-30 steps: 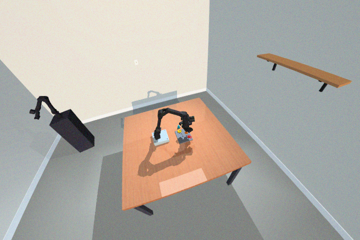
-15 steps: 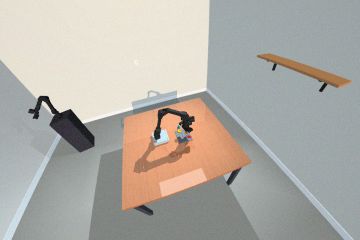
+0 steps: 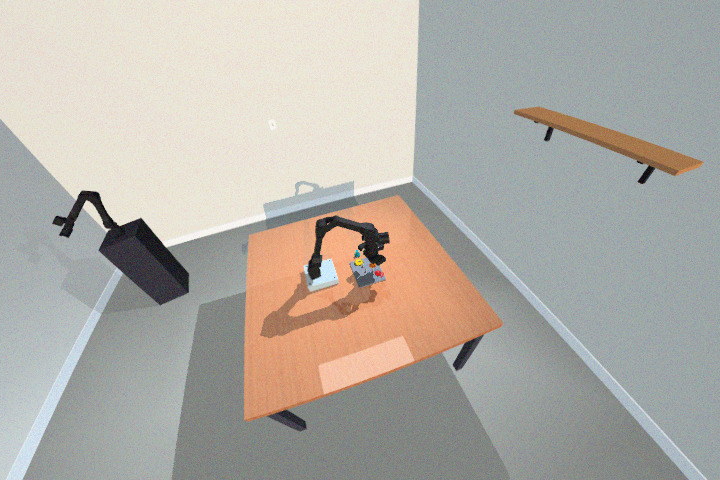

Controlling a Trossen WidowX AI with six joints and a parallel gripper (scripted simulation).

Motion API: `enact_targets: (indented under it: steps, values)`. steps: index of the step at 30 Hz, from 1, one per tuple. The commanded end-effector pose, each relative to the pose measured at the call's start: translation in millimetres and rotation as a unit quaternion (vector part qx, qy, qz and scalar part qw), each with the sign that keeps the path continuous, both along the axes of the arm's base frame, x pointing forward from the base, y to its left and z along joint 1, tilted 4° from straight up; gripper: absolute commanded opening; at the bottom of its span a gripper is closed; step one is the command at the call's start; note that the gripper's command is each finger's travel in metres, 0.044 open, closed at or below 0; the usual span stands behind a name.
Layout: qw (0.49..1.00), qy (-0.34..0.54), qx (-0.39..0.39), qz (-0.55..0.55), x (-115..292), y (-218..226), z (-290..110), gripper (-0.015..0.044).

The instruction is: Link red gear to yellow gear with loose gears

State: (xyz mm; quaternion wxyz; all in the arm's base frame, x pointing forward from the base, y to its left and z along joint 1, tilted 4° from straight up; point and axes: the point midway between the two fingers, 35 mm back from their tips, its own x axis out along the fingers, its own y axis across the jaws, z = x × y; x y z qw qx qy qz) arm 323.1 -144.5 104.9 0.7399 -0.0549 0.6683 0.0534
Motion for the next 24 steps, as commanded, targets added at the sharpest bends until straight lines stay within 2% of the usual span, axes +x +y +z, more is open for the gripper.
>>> enact_targets:
  steps: [1,6,17,24]
  values:
    - [1.000,-0.002,0.001,0.002,1,0,0,0.0000]
    - [1.000,-0.002,0.000,0.010,1,0,-1,0.0000]
    - [0.994,-0.003,-0.010,0.108,2,0,-16,0.0000]
    - [0.995,-0.003,-0.009,0.099,4,0,-25,0.0000]
